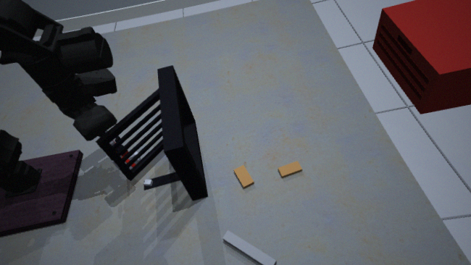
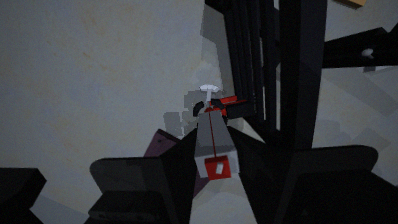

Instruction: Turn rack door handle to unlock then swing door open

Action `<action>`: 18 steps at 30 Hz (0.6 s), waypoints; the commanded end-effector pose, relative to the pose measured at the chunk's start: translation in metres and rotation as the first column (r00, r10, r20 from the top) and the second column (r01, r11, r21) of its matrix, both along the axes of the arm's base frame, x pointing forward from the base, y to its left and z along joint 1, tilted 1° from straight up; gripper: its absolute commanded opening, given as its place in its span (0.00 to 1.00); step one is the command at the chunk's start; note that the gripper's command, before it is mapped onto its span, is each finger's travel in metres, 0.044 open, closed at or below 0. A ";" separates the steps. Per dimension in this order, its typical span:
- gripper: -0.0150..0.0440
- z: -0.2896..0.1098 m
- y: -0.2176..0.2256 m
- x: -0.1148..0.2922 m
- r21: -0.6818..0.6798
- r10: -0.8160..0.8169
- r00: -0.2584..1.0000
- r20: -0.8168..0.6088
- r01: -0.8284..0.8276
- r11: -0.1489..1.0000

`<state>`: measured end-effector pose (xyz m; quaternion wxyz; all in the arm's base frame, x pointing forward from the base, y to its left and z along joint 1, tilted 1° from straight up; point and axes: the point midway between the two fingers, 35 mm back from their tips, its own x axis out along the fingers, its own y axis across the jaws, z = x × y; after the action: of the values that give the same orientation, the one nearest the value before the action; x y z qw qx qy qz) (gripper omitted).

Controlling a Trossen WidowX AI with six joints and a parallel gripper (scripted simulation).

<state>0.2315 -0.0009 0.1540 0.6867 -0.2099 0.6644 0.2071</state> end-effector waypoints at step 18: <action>0.30 0.000 0.038 -0.011 0.013 -0.272 0.962 0.004 0.272 0.962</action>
<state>0.2204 0.0331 0.1539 0.7066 -0.1285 0.6832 0.1318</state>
